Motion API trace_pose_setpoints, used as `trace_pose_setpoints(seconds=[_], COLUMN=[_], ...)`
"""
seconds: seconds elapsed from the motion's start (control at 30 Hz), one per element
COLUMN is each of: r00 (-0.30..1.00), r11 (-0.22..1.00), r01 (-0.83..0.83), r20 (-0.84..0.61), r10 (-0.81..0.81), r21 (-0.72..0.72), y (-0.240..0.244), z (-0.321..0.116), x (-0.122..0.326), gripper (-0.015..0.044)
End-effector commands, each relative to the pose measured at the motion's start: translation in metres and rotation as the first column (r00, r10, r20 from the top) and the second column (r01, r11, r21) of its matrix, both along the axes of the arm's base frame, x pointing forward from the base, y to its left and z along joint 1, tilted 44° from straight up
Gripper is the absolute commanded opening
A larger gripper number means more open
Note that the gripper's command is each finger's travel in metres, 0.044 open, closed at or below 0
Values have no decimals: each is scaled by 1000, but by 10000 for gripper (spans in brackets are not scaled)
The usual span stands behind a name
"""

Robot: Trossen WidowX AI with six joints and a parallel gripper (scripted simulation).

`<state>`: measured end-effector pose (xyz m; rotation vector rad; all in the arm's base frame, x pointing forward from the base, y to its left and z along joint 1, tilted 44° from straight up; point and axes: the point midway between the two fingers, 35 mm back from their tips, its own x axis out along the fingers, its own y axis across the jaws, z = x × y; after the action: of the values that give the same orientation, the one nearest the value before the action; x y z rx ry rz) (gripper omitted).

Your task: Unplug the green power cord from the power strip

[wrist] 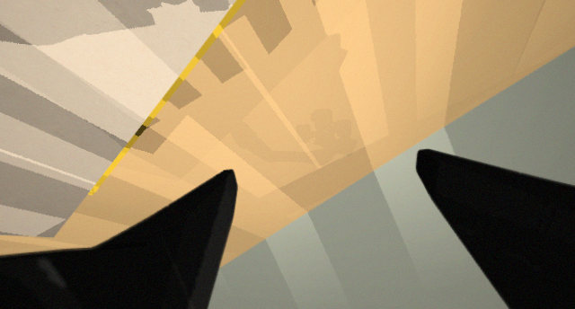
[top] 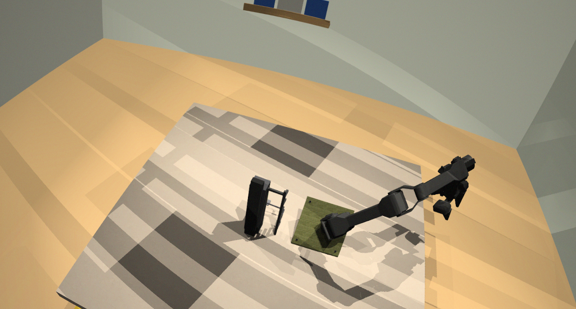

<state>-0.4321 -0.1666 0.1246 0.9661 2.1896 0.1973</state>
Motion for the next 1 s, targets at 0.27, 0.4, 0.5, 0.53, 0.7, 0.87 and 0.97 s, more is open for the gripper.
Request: trace_pose_setpoints(seconds=[0.27, 0.4, 0.5, 0.53, 0.7, 0.87, 0.97], r00=[997, 995, 993, 992, 980, 951, 924], r11=[983, 947, 907, 893, 819, 747, 709], r01=[9, 36, 73, 88, 180, 296, 371], r20=[-74, -73, -52, -41, 27, 110, 158], r10=[-23, -62, -104, -119, -198, -289, -349], r21=[-185, -319, -414, -442, -545, -595, -600], y=[-72, -113, -140, -148, -177, -189, -187], z=[-33, -52, -66, -71, -91, -108, -117], x=[66, 117, 163, 178, 256, 339, 390], gripper=[164, 160, 160, 160, 160, 160, 160])
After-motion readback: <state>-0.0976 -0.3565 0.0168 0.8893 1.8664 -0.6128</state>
